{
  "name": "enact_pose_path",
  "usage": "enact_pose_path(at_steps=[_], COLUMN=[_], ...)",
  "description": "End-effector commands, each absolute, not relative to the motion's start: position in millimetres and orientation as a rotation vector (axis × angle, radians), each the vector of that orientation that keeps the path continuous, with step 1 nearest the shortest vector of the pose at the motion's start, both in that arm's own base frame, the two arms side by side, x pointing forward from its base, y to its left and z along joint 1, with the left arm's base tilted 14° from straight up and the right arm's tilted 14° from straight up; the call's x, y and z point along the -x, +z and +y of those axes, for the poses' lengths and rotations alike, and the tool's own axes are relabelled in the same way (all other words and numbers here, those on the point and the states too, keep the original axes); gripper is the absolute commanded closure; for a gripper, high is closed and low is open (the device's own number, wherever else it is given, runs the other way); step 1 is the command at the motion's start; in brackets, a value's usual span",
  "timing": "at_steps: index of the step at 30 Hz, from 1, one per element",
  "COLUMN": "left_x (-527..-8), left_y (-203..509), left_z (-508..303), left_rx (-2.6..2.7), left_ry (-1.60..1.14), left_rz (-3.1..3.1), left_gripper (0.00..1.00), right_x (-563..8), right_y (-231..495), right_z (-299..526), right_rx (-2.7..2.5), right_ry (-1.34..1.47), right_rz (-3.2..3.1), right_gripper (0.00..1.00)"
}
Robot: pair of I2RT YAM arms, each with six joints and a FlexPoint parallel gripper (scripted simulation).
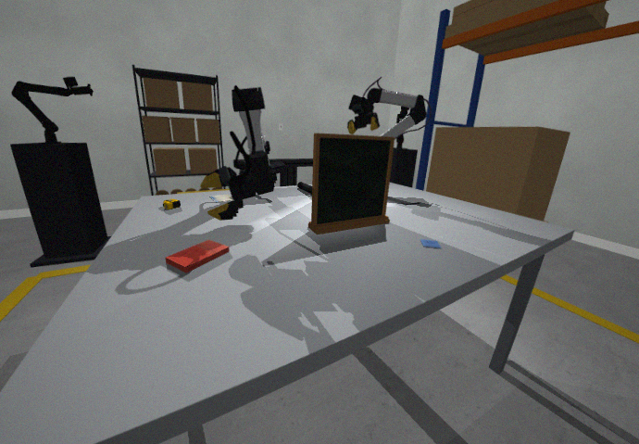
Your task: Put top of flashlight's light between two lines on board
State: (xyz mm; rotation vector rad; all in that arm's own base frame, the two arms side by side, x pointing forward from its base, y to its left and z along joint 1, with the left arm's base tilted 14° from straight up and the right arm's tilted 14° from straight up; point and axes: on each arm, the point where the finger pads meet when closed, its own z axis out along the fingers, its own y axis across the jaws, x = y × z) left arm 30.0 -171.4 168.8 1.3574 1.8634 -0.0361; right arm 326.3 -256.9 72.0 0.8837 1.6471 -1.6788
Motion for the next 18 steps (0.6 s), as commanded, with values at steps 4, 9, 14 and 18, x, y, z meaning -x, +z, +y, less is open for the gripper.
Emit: enact_pose_path(at_steps=[4, 9, 14, 18], left_x=[-28.8, -28.8, -28.8, -28.8], left_y=[170.2, 170.2, 170.2, 170.2], left_z=[-172.9, -172.9, -172.9, -172.9], left_rx=[-1.357, -1.357, -1.357, -1.357], left_ry=[-0.042, -0.042, -0.042, -0.042], left_rz=[1.862, 1.862, 1.862, 1.862], left_gripper=[0.00, 0.00, 0.00, 0.00], right_x=[-327.9, -341.8, -359.9, -376.2], right_y=[76.1, 91.5, 104.7, 119.2], right_z=[-256.4, -249.3, -236.1, -220.3], right_rx=[-0.892, -0.872, -0.790, -0.721], right_ry=[-1.670, -1.628, -1.588, -1.540], right_rz=[1.633, 1.609, 1.632, 1.646], right_gripper=[0.05, 0.05, 0.05, 0.05])
